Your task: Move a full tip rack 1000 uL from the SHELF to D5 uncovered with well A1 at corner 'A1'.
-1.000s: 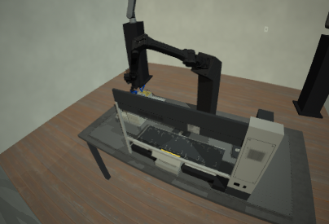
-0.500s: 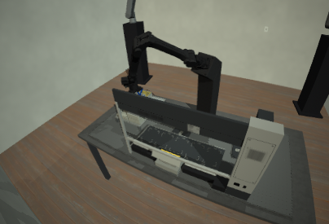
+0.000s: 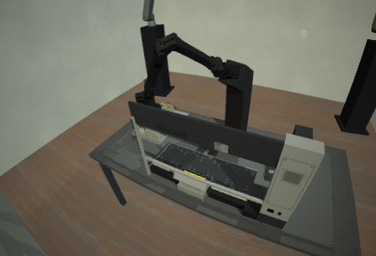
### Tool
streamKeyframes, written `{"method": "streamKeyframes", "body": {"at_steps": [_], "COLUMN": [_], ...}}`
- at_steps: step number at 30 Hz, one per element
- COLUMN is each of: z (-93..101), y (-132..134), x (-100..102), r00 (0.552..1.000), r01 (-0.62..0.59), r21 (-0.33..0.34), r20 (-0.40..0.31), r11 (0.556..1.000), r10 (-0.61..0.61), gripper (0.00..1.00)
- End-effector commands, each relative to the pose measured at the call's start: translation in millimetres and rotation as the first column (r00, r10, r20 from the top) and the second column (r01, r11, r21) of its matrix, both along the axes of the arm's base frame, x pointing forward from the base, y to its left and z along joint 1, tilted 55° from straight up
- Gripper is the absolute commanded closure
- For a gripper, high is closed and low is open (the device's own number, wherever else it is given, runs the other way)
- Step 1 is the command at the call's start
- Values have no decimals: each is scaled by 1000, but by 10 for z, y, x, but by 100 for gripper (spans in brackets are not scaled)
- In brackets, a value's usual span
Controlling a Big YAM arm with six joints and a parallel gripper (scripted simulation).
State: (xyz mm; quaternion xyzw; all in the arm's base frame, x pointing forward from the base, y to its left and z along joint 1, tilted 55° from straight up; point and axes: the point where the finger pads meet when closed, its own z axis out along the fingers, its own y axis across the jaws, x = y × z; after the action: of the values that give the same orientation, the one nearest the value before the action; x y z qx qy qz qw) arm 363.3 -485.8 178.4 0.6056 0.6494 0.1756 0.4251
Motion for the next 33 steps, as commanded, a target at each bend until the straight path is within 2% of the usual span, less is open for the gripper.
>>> {"method": "streamKeyframes", "body": {"at_steps": [1, 4, 7, 8, 33], "z": [250, 401, 439, 277, 277], "y": [125, 178, 215, 155, 155], "x": [141, 251, 290, 210, 210], "r00": [1000, 1000, 1000, 1000, 1000], "r01": [2, 2, 0, 10, 10], "r21": [2, -8, -7, 2, 2], "r20": [21, 28, 30, 16, 16], "r11": [1000, 1000, 1000, 1000, 1000], "r10": [-2, -2, 0, -10, -10], "gripper": [0, 0, 0, 0, 0]}}
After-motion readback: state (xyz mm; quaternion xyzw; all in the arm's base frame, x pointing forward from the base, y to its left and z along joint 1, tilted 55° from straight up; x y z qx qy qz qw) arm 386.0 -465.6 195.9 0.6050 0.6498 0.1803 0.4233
